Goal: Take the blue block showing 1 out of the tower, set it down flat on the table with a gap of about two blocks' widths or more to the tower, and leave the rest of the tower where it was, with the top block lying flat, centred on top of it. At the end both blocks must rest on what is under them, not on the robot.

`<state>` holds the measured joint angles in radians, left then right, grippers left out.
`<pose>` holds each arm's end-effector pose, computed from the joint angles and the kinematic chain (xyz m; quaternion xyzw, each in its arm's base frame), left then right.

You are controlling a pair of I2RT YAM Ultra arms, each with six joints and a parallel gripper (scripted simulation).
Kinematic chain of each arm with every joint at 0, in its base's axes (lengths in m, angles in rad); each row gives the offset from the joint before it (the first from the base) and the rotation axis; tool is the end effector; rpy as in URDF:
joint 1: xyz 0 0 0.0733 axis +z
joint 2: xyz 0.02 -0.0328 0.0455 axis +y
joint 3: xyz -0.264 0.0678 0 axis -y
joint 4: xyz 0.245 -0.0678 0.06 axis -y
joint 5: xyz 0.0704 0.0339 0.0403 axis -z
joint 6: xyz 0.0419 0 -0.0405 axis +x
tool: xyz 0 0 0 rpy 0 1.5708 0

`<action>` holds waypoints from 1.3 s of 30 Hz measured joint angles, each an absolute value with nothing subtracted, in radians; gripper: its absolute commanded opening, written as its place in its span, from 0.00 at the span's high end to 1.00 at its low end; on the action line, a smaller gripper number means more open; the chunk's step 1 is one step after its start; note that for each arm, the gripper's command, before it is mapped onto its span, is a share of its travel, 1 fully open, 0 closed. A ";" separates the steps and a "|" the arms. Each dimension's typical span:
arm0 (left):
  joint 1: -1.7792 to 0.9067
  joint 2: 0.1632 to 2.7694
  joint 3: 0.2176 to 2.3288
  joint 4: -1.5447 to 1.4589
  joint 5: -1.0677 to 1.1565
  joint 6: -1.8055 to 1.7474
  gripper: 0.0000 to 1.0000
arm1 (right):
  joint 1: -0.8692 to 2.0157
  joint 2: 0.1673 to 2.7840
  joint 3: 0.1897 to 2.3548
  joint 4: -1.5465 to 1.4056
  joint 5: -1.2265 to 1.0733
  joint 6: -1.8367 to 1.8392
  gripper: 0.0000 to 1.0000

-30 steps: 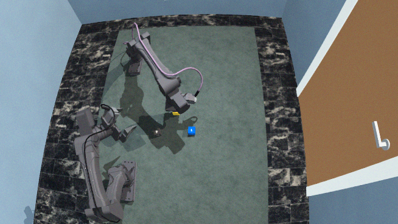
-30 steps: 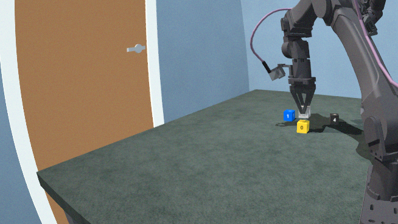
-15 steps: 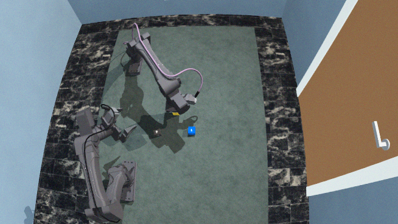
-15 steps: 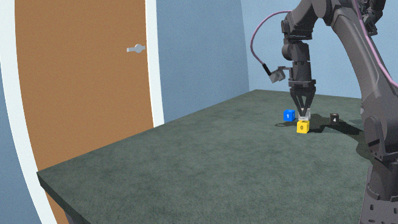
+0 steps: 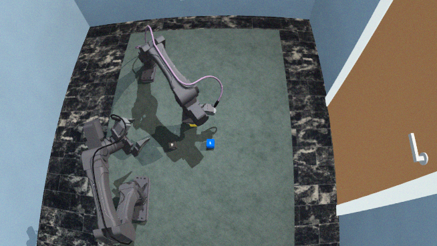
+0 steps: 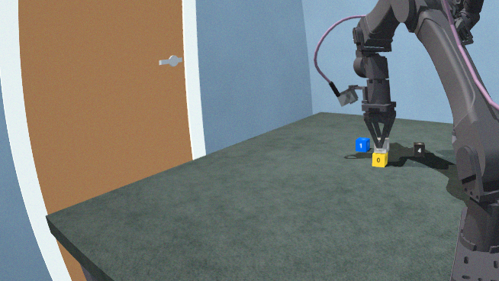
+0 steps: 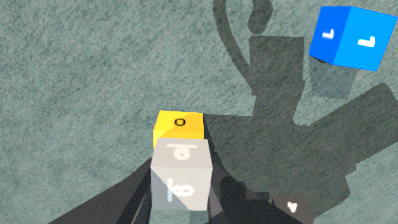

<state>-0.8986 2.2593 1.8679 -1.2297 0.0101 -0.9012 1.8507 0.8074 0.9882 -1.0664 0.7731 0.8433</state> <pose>0.2691 -0.3370 0.1725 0.0014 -0.9997 -0.0166 0.0196 -0.0091 0.1337 0.3348 -0.3102 0.8252 0.2246 0.4153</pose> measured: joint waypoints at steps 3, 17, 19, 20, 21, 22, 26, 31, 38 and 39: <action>-0.899 2.259 1.867 -1.229 0.010 -0.901 0.73 | 1.851 0.807 0.988 -1.066 0.773 0.843 0.00; -0.899 2.259 1.867 -1.230 0.010 -0.901 0.44 | 1.851 0.807 0.988 -1.066 0.773 0.843 0.00; -0.898 2.259 1.867 -1.230 0.010 -0.900 0.44 | 1.851 0.807 0.988 -1.066 0.773 0.843 0.00; -0.897 2.259 1.867 -1.230 0.010 -0.900 0.44 | 1.851 0.807 0.988 -1.066 0.773 0.843 0.00; -0.896 2.257 1.867 -1.231 0.009 -0.900 0.44 | 1.851 0.807 0.988 -1.066 0.773 0.843 0.00; -0.895 2.255 1.867 -1.233 0.009 -0.900 0.44 | 1.851 0.807 0.988 -1.066 0.773 0.843 0.00; -0.893 2.245 1.868 -1.242 0.008 -0.900 0.44 | 1.851 0.807 0.988 -1.066 0.773 0.843 0.00; -0.893 2.246 1.892 -1.279 0.008 -0.900 0.10 | 1.851 0.807 0.988 -1.066 0.773 0.843 0.00; -0.893 2.265 2.019 -1.372 0.008 -0.900 0.00 | 1.851 0.807 0.988 -1.066 0.773 0.843 0.00; -0.893 2.266 2.039 -1.385 0.008 -0.900 0.00 | 1.851 0.807 0.988 -1.066 0.773 0.843 0.00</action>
<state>-0.8932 2.2658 2.0392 -1.3846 0.0082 -0.8997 1.8507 0.8074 0.9882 -1.0664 0.7731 0.8433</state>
